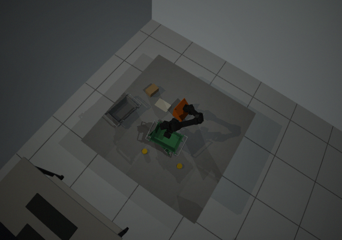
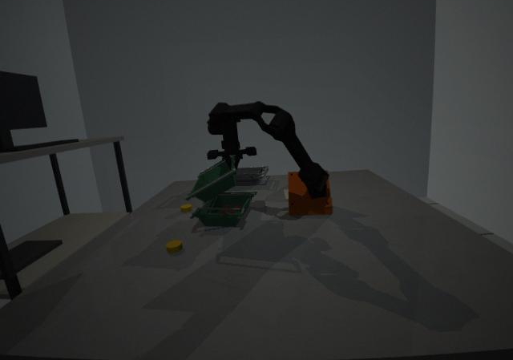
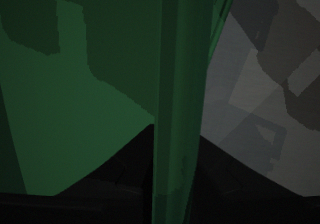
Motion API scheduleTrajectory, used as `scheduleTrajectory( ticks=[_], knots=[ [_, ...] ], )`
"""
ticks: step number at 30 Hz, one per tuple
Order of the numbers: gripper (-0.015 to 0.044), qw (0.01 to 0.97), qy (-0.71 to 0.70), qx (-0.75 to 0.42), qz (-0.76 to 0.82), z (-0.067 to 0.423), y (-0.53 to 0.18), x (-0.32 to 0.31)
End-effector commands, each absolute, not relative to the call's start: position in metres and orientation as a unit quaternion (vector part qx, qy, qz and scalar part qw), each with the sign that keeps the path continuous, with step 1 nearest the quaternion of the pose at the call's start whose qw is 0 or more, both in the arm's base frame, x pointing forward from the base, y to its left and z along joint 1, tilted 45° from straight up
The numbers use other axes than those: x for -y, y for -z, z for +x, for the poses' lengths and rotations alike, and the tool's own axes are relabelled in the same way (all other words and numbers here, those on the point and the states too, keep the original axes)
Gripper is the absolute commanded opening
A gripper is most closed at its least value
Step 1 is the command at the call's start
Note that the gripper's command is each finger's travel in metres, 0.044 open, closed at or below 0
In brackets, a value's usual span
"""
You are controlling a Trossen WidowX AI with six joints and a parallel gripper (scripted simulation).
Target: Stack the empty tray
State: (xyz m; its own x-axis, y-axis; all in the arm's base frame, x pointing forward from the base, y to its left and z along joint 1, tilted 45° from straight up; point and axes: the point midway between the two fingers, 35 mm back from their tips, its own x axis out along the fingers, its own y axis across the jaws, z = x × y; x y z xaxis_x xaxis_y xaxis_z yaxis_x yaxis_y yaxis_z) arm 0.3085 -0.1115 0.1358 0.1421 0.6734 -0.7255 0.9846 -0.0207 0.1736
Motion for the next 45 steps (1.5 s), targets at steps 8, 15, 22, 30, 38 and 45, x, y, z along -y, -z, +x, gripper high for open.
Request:
scheduleTrajectory(
  ticks=[8,15,22,30,38,45],
  knots=[
    [0.0000,0.343,0.232,-0.605,0.680,0.309,-0.136,0.121],
    [0.0000,0.338,0.229,-0.611,0.678,0.305,-0.113,0.144],
    [0.0000,0.338,0.229,-0.611,0.678,0.306,-0.113,0.145],
    [0.0000,0.338,0.229,-0.611,0.678,0.306,-0.111,0.146],
    [0.0000,0.328,0.238,-0.608,0.683,0.307,-0.107,0.142],
    [0.0000,0.310,0.253,-0.602,0.691,0.309,-0.099,0.135]
  ],
)
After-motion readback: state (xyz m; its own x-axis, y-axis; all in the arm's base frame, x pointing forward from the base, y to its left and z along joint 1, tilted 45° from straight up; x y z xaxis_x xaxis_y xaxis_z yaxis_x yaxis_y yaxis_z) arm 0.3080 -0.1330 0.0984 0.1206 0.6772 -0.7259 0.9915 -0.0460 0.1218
